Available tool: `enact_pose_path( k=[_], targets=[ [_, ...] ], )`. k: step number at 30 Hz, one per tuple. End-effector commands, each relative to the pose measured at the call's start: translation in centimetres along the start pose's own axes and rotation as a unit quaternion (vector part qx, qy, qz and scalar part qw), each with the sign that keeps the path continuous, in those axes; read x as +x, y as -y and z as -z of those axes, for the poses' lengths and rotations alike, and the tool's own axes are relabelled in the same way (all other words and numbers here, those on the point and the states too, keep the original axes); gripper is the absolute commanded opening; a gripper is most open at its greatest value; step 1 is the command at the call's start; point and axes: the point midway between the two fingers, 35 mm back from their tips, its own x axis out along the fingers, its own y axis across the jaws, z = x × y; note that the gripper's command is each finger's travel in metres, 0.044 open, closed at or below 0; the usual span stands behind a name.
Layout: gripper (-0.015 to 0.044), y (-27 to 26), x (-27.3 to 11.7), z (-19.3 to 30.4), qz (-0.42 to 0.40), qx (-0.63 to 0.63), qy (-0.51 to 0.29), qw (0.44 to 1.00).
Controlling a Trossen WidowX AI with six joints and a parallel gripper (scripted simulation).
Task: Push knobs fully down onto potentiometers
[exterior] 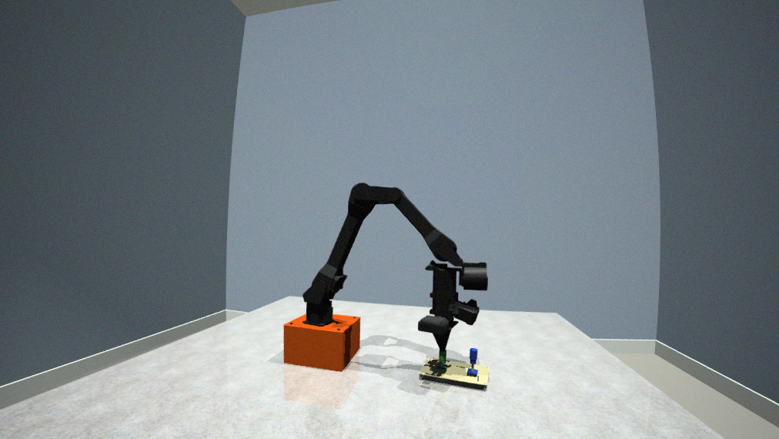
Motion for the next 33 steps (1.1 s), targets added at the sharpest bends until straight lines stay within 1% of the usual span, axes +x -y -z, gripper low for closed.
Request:
enact_pose_path(
  k=[1,16,33],
  targets=[
    [0.0000,-0.2,0.8,-0.2,-0.002,0.002,0.000,1.000],
    [0.0000,-0.2,0.8,-0.2,-0.002,0.002,0.000,1.000],
    [0.0000,-0.2,-1.7,-0.2,-0.002,0.002,0.000,1.000]
  ],
)
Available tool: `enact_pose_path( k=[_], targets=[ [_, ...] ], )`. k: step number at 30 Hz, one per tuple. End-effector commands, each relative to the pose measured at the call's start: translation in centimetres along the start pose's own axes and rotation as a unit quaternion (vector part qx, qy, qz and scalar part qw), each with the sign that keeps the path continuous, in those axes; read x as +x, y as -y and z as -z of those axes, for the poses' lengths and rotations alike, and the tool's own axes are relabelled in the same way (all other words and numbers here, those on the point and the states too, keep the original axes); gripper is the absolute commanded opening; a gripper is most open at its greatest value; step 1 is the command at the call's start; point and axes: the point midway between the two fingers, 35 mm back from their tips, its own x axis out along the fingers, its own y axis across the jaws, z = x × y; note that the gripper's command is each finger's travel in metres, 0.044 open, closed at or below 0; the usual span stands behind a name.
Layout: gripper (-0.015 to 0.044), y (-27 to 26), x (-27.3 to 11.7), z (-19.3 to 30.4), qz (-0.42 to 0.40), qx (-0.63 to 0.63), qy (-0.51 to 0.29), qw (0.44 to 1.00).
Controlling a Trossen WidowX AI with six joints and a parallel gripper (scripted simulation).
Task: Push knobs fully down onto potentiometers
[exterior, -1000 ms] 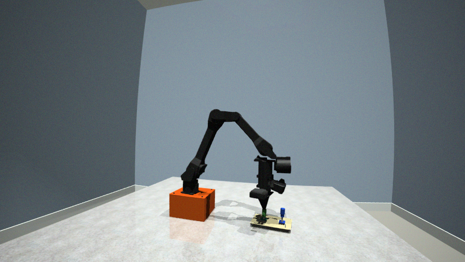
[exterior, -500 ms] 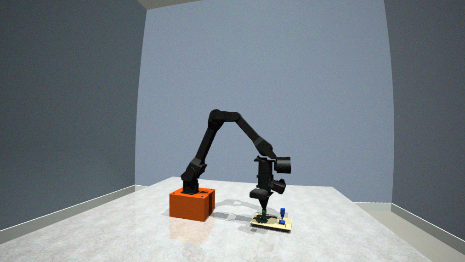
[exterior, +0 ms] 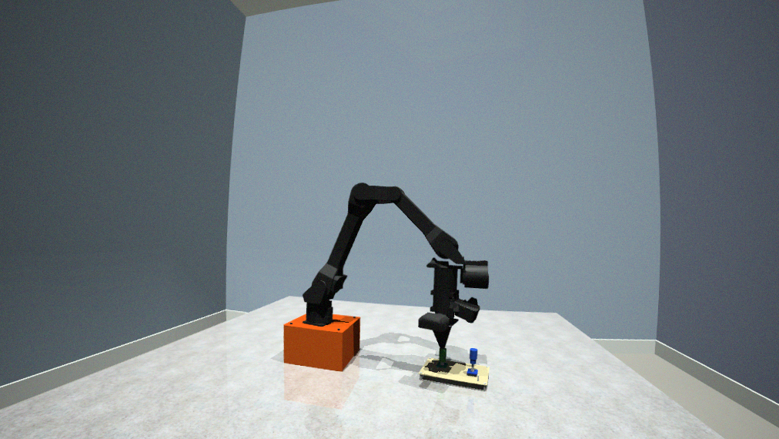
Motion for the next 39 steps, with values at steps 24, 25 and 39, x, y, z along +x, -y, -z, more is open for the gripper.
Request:
enact_pose_path(
  k=[24,25,39],
  targets=[
    [0.0000,2.0,-1.5,-2.5,0.008,-0.086,0.030,0.996],
    [0.0000,2.0,-1.5,-2.5,0.008,-0.103,0.029,0.994],
    [0.0000,1.6,-2.2,-3.6,0.012,-0.339,0.023,0.940]
  ],
)
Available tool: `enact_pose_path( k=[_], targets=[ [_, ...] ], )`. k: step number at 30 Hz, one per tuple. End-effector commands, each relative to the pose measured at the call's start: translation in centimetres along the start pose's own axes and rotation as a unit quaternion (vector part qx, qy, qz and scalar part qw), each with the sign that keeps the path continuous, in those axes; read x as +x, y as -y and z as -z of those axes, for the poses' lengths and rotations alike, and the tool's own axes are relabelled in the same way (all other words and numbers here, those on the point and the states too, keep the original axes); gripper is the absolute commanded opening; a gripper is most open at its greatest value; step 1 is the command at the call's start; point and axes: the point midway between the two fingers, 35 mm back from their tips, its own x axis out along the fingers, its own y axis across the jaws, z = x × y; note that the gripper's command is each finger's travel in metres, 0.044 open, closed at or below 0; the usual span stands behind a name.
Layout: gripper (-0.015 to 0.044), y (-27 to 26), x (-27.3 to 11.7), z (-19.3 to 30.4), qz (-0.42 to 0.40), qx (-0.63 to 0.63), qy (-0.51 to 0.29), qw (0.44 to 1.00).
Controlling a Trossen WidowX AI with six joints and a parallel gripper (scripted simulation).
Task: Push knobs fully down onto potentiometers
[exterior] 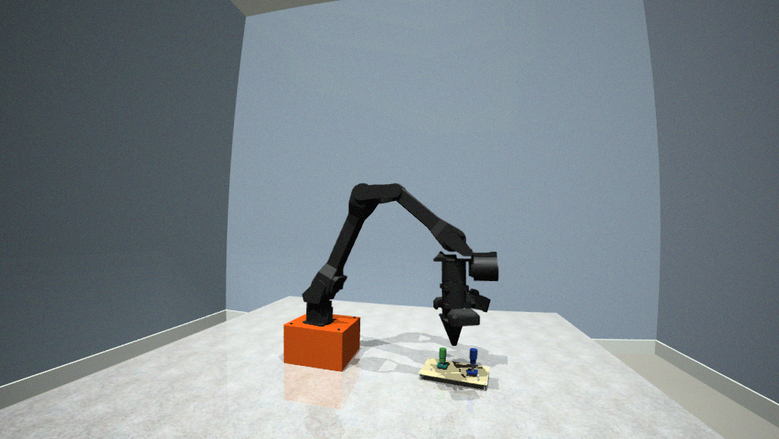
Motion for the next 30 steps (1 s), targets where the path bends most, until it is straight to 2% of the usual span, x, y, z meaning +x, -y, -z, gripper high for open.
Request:
enact_pose_path(
  k=[1,15,30],
  targets=[
    [0.0000,0.1,-0.3,-0.4,0.000,-0.072,0.000,0.997],
    [0.0000,0.4,-1.0,-1.4,-0.004,-0.310,-0.002,0.951],
    [0.0000,0.6,-1.7,-2.4,-0.009,-0.544,-0.001,0.839]
  ],
)
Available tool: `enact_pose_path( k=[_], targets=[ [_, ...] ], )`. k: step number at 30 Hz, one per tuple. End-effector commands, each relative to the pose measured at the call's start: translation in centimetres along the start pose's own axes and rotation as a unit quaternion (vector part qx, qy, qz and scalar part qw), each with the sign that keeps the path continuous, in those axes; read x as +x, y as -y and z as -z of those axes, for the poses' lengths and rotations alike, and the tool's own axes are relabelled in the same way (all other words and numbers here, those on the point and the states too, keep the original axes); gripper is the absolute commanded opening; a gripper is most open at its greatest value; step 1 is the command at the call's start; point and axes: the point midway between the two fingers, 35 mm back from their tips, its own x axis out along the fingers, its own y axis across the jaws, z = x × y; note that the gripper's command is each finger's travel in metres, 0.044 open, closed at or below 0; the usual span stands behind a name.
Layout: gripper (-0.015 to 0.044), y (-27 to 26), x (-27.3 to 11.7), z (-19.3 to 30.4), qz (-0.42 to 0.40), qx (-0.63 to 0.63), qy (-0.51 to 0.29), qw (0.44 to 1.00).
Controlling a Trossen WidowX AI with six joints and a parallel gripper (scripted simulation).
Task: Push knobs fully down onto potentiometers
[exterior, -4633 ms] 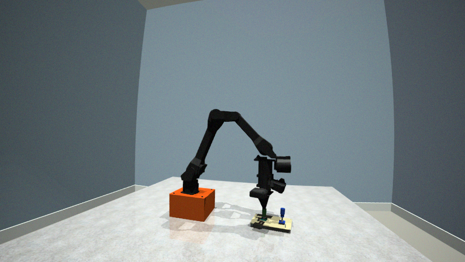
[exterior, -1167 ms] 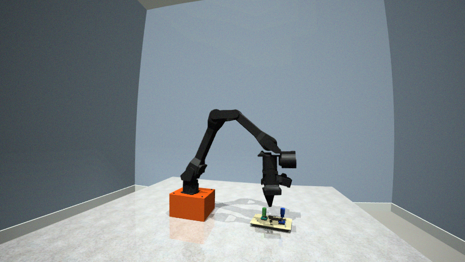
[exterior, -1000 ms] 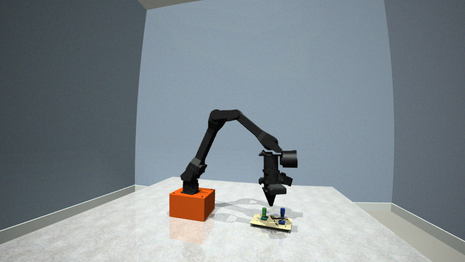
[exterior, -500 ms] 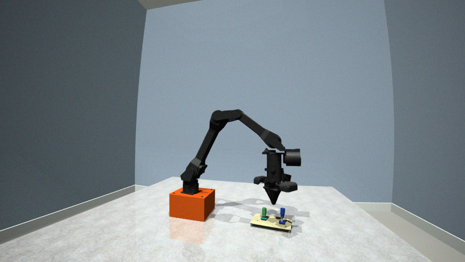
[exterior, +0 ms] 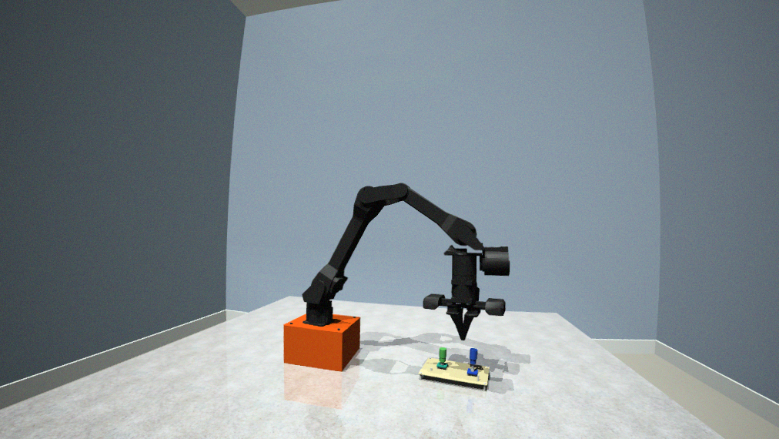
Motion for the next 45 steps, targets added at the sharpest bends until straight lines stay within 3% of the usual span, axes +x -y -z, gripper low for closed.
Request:
enact_pose_path(
  k=[1,18,40,45],
  targets=[
    [0.0000,0.3,-0.3,-0.2,0.000,-0.072,0.003,0.997],
    [0.0000,1.4,-1.1,-0.5,-0.003,-0.359,0.006,0.933],
    [0.0000,2.6,-2.2,-0.9,-0.004,-0.679,0.013,0.734],
    [0.0000,2.6,-2.2,-0.9,-0.004,-0.687,0.013,0.726]
  ],
)
